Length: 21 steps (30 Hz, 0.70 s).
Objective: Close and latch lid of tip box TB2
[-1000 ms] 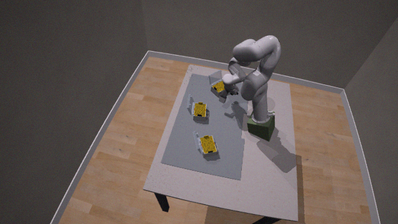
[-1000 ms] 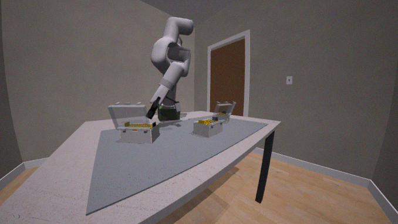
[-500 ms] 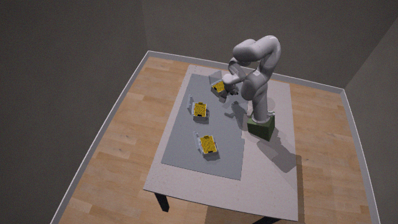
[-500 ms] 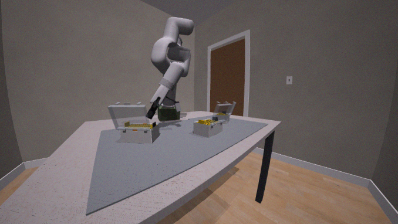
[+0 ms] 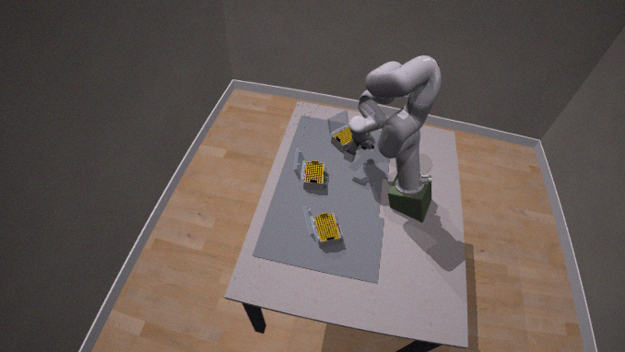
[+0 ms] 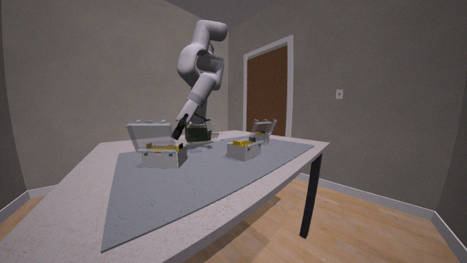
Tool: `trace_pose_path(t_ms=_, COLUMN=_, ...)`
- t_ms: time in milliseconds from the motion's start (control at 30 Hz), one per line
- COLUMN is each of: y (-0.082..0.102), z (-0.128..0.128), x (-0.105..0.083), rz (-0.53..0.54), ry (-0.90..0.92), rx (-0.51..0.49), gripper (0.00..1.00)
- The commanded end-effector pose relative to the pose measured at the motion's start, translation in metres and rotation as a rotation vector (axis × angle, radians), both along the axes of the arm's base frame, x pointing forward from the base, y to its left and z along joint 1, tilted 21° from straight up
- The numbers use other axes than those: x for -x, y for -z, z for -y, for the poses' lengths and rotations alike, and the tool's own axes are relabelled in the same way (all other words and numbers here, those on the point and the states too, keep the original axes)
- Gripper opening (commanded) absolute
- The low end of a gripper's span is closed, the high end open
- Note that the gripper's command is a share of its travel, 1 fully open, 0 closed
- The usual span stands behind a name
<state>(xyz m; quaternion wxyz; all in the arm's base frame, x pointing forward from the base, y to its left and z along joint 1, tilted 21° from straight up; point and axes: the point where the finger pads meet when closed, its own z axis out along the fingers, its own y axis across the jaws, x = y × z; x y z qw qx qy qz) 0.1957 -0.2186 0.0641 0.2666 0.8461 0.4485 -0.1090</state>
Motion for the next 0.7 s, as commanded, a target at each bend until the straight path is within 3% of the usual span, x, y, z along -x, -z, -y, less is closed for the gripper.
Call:
trace_pose_path(t_ms=0, y=-0.001, z=0.000, x=-0.001, rz=0.002, ry=0.000, rx=0.001, gripper=0.00)
trace_pose_path(t_ms=167, y=-0.001, z=0.000, x=-0.001, rz=0.002, ry=0.000, rx=0.001, gripper=0.00)
trace_pose_path(t_ms=667, y=-0.062, z=-0.008, x=0.021, rz=0.002, ry=0.000, rx=0.001, gripper=0.00)
